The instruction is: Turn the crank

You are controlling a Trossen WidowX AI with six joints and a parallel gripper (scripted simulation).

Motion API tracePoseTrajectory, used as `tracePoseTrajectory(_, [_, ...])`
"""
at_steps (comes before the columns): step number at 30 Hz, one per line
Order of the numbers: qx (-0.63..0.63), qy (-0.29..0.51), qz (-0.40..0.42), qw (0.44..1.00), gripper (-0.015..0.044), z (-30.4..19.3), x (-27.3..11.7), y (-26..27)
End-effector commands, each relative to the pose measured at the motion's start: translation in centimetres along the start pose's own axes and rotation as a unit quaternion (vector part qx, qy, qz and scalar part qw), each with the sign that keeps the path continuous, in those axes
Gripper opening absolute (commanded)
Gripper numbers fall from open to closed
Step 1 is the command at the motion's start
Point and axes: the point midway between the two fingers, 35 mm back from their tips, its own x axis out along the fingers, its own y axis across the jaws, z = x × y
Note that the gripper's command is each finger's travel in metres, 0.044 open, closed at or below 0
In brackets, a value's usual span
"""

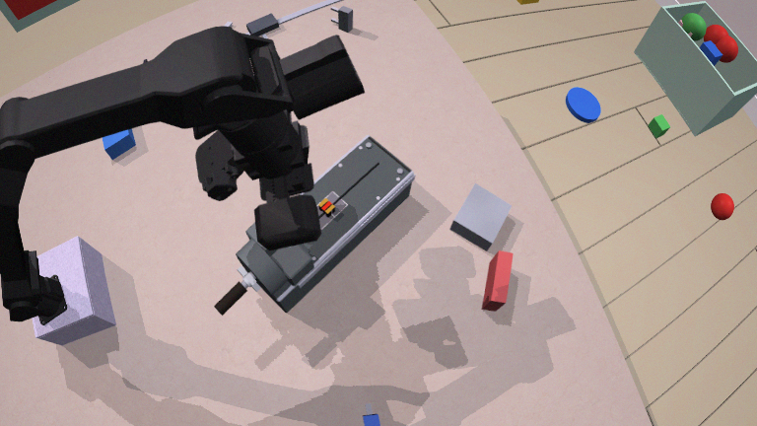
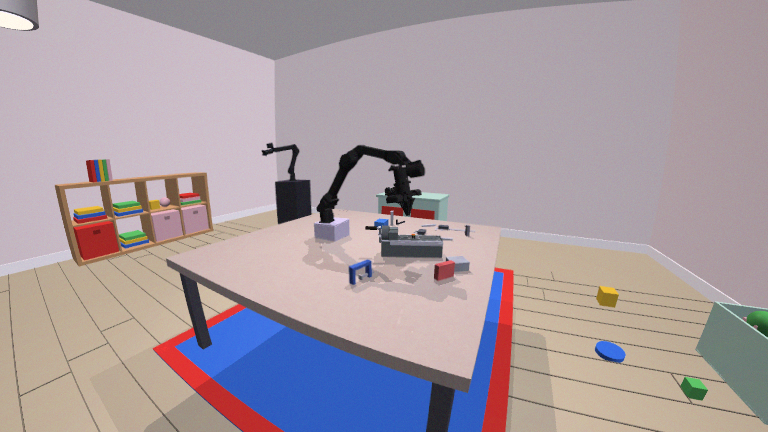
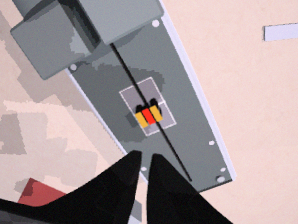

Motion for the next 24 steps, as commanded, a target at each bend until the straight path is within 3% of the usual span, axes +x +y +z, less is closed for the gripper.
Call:
tracePoseTrajectory(1, [0.000,0.000,0.000,1.000,0.0000,0.00,0.01,-0.01])
tracePoseTrajectory(15, [0.000,0.000,0.000,1.000,0.0000,0.00,0.00,0.01])
tracePoseTrajectory(24, [0.000,0.000,0.000,1.000,0.0236,0.00,0.00,0.01])
